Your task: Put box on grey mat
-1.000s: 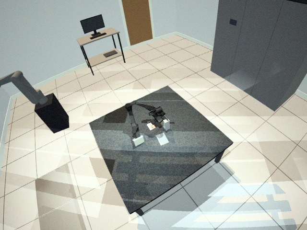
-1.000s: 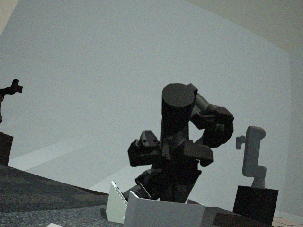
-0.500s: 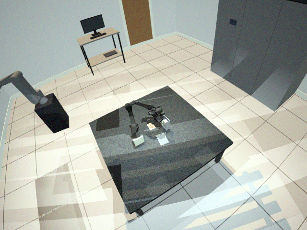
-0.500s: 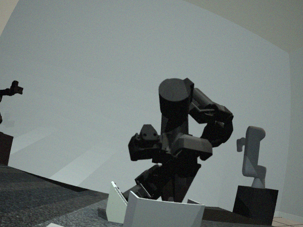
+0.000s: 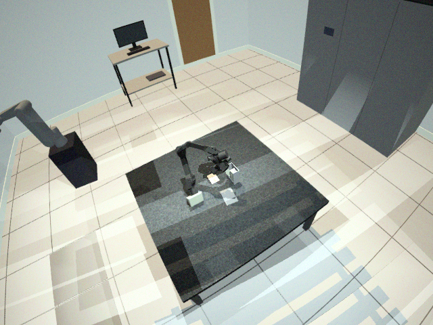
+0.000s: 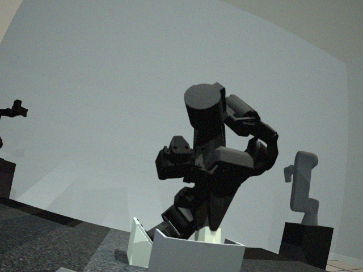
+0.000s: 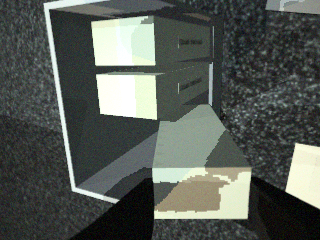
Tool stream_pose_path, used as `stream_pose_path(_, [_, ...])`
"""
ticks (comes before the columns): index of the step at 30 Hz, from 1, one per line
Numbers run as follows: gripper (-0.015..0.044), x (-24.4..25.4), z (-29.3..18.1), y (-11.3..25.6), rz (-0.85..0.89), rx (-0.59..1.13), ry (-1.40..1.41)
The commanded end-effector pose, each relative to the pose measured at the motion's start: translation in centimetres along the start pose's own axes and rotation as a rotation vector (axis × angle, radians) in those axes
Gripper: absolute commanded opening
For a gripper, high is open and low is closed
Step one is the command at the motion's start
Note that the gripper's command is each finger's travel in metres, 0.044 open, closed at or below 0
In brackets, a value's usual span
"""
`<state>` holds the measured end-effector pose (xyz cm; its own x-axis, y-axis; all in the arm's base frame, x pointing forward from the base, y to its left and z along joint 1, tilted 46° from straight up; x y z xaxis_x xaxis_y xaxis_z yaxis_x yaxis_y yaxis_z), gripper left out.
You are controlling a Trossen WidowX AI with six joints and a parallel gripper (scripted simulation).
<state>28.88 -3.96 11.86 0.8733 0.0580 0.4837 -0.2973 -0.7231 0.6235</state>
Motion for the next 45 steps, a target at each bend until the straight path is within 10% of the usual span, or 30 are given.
stream_pose_path(1, [0.0159, -0.1, 0.0, 0.6, -0.003, -0.003, 0.001])
stream_pose_path(45, [0.0159, -5.5, -1.4, 3.2, -0.005, -0.002, -0.002])
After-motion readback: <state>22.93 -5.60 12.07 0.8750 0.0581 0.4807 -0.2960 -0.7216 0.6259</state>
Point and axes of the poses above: the point midway between the two fingers, 35 mm back from their tips, its own y axis back along the fingers, its own x axis across the jaws, z = x × y, the point moved 3 cm from there along y, back along the fingers, and after that the axes turned 15 degrees about y, right-handed, at the moved point
